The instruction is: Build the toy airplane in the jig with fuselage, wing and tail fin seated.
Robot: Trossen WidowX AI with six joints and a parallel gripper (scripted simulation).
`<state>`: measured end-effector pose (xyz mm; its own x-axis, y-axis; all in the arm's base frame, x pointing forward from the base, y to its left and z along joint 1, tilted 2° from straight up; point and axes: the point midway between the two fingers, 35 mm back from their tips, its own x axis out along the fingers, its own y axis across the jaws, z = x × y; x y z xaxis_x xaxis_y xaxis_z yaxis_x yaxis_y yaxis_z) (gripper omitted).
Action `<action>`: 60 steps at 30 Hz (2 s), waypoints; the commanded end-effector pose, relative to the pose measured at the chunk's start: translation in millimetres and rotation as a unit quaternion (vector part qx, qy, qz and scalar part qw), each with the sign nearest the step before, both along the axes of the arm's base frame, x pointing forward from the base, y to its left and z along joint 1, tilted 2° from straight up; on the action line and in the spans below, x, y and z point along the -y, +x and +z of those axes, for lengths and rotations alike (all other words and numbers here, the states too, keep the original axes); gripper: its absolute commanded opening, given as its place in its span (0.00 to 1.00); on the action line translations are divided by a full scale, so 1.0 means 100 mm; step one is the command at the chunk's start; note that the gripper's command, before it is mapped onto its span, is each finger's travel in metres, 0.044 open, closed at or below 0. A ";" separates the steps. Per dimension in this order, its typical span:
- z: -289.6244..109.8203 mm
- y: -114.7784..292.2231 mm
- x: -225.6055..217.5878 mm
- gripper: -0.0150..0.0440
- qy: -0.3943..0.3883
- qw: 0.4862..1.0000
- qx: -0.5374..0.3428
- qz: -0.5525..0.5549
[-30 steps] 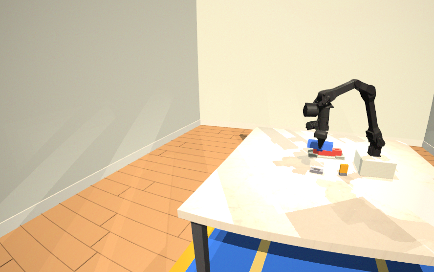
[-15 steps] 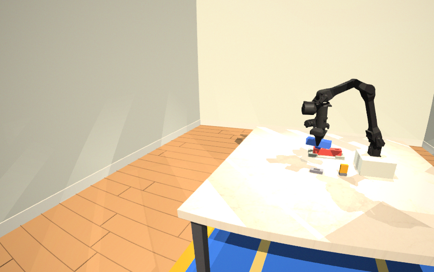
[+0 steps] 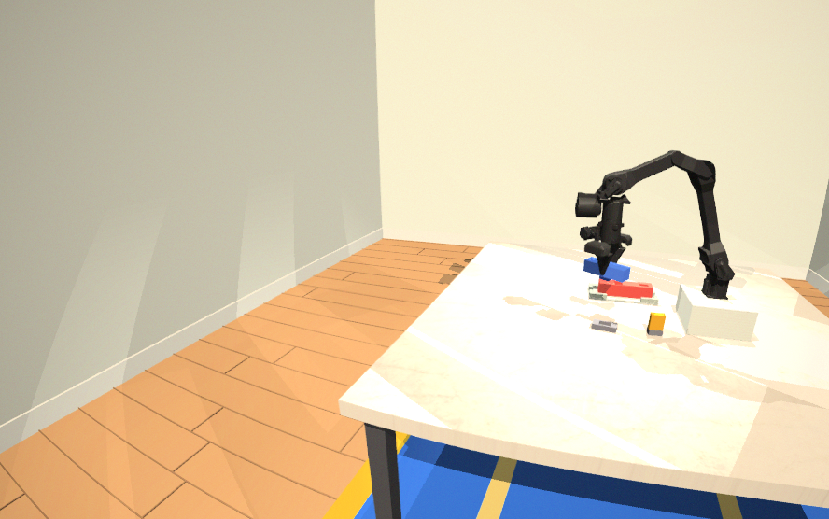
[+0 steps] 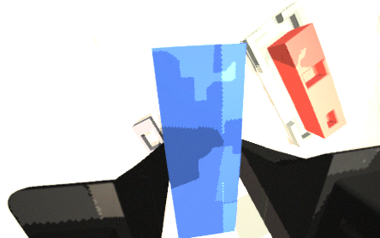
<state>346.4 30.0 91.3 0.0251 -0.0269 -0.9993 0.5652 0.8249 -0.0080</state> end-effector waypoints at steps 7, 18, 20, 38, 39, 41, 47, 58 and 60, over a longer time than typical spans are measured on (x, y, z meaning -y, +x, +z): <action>-0.05 -0.05 0.34 0.25 0.000 0.996 0.003 -0.084; -0.10 -0.13 0.69 0.25 0.001 0.985 0.005 -0.172; -0.11 -0.15 0.75 0.25 0.001 0.982 0.006 -0.188; -0.20 -0.38 1.29 0.25 0.002 0.944 0.010 -0.330; -0.20 -0.40 1.32 0.25 0.002 0.941 0.010 -0.338; -0.21 -0.43 1.38 0.25 0.002 0.935 0.010 -0.354; -0.24 -0.53 1.54 0.25 0.002 0.916 0.012 -0.401; -0.29 -0.71 1.78 0.25 0.003 0.881 0.015 -0.474; -0.29 -0.71 1.78 0.34 0.003 0.881 0.015 -0.474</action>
